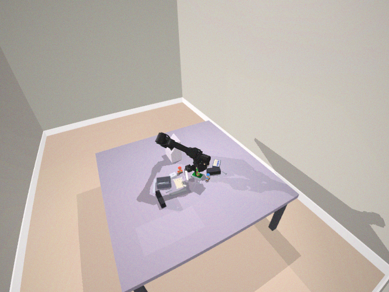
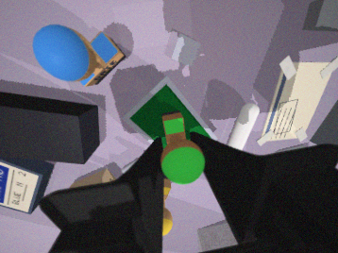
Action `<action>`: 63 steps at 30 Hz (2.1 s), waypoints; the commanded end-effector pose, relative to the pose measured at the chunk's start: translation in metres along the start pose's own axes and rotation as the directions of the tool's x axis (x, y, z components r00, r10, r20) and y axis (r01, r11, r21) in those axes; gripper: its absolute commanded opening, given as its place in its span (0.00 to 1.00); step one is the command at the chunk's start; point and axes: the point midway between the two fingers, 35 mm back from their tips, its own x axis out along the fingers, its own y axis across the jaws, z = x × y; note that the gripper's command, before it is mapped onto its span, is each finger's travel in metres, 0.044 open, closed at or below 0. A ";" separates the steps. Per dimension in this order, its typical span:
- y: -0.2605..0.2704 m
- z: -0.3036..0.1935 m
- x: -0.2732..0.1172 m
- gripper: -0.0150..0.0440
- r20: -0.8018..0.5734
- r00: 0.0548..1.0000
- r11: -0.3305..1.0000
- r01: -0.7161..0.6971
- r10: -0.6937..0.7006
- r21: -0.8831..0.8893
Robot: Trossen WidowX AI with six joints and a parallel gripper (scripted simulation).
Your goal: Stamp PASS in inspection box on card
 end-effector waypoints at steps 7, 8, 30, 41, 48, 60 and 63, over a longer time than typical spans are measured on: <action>-0.001 0.001 0.002 0.25 0.002 1.000 1.000 0.002 -0.002 0.000; -0.001 0.001 0.002 0.25 0.002 1.000 1.000 0.002 -0.002 0.000; -0.001 0.001 0.000 0.25 0.002 1.000 1.000 0.002 -0.002 0.000; -0.001 0.001 -0.006 0.25 0.002 1.000 1.000 0.002 -0.002 0.000; -0.001 0.001 -0.009 0.25 0.002 1.000 1.000 0.002 -0.002 0.000; 0.000 0.002 -0.027 0.25 0.002 1.000 1.000 0.000 0.000 0.000; 0.000 0.002 -0.032 0.25 0.002 1.000 1.000 -0.001 0.001 0.000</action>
